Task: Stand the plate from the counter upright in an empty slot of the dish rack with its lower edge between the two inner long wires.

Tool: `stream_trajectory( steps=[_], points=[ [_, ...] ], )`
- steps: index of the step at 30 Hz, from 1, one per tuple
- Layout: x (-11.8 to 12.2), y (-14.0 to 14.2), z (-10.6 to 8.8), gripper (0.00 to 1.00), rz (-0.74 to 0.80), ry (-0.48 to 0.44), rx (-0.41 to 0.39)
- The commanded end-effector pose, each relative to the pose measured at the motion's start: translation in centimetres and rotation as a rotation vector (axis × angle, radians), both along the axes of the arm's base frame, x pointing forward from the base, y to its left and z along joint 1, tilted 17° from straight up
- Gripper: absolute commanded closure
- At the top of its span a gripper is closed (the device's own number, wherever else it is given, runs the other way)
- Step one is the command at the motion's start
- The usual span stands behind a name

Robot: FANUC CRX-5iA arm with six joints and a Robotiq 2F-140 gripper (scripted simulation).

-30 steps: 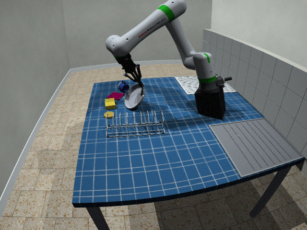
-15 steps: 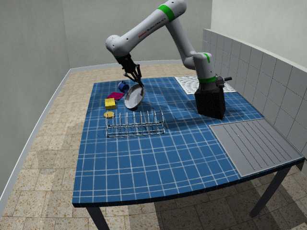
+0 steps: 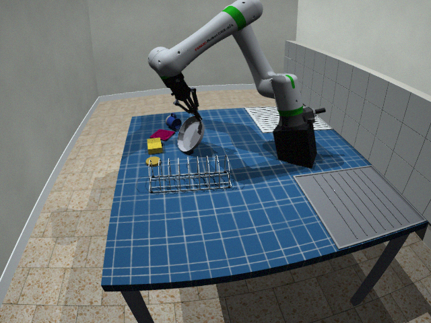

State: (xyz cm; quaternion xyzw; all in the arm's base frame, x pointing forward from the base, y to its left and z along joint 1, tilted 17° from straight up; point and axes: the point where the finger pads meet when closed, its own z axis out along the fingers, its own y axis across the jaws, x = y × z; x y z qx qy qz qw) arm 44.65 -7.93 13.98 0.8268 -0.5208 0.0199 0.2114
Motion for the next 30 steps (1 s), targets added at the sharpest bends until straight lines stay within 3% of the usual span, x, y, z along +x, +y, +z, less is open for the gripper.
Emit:
stream_trajectory(
  steps=[1, 15, 30],
  points=[
    [-0.1, 0.1, 0.4, 0.9, 0.0, -0.002, 0.0],
    [-0.8, 0.4, 3.0, 0.9, 0.0, -0.002, 0.0],
    [-1.9, 1.1, 7.3, 0.9, 0.0, -0.002, 0.0]
  ],
)
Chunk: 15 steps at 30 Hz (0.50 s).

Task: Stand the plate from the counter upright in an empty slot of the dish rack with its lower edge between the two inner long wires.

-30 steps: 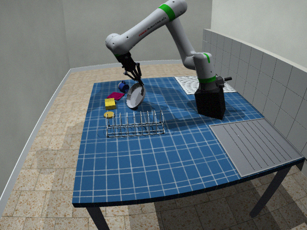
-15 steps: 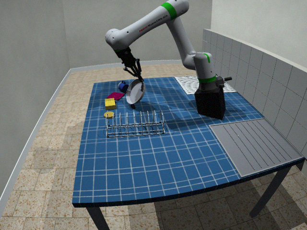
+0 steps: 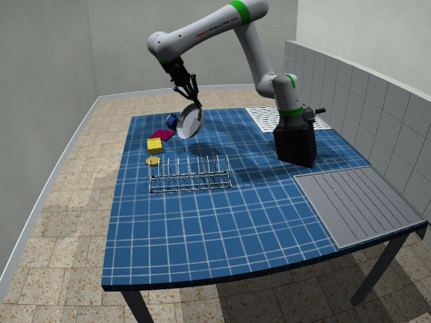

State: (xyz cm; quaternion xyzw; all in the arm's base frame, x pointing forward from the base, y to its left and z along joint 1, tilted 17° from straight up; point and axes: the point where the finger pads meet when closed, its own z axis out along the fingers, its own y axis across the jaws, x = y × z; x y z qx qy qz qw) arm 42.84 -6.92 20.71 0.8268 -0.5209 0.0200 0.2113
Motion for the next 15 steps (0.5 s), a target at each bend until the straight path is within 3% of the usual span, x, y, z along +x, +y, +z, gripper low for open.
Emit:
stream_trajectory(
  steps=[1, 15],
  points=[
    [-0.1, 0.1, 0.6, 0.9, 0.0, -0.001, 0.0],
    [-1.0, 0.6, 4.0, 0.9, 0.0, -0.001, 0.0]
  ],
)
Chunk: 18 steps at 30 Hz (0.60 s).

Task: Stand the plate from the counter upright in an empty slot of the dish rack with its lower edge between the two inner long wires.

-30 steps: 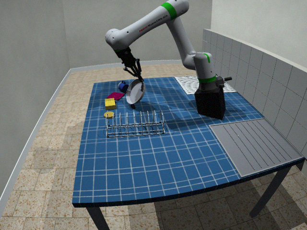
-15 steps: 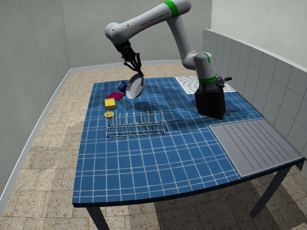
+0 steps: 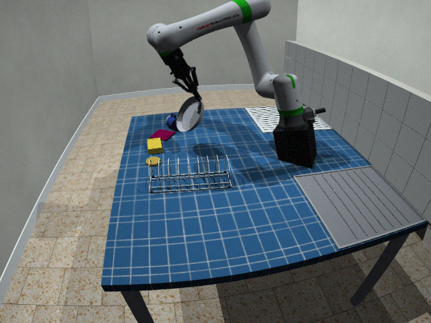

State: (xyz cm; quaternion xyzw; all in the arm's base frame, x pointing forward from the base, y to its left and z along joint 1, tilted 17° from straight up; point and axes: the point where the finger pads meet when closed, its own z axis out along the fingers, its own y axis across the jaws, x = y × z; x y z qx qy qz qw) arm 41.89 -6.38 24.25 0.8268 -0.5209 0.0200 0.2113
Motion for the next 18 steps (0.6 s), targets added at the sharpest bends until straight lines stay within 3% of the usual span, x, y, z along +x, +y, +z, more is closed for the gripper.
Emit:
stream_trajectory(
  steps=[1, 18],
  points=[
    [-0.1, 0.1, 0.7, 0.9, 0.0, -0.001, 0.0],
    [-0.7, 0.4, 2.8, 0.9, 0.0, -0.001, 0.0]
  ],
)
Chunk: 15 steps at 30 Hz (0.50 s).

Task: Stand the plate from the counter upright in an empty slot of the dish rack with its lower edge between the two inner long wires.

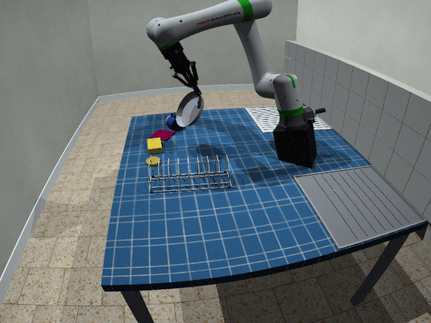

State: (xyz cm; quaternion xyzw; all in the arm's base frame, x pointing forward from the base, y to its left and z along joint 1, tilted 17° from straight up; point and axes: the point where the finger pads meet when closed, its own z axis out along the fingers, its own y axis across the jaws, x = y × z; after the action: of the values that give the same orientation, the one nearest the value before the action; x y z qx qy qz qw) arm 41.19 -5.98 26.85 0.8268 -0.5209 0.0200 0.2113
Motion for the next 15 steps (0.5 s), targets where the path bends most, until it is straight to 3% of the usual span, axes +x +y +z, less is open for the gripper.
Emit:
stream_trajectory(
  steps=[1, 15],
  points=[
    [-0.03, 0.03, 0.25, 0.9, 0.0, -0.001, 0.0],
    [-0.1, 0.07, 0.51, 0.9, 0.0, -0.001, 0.0]
  ],
)
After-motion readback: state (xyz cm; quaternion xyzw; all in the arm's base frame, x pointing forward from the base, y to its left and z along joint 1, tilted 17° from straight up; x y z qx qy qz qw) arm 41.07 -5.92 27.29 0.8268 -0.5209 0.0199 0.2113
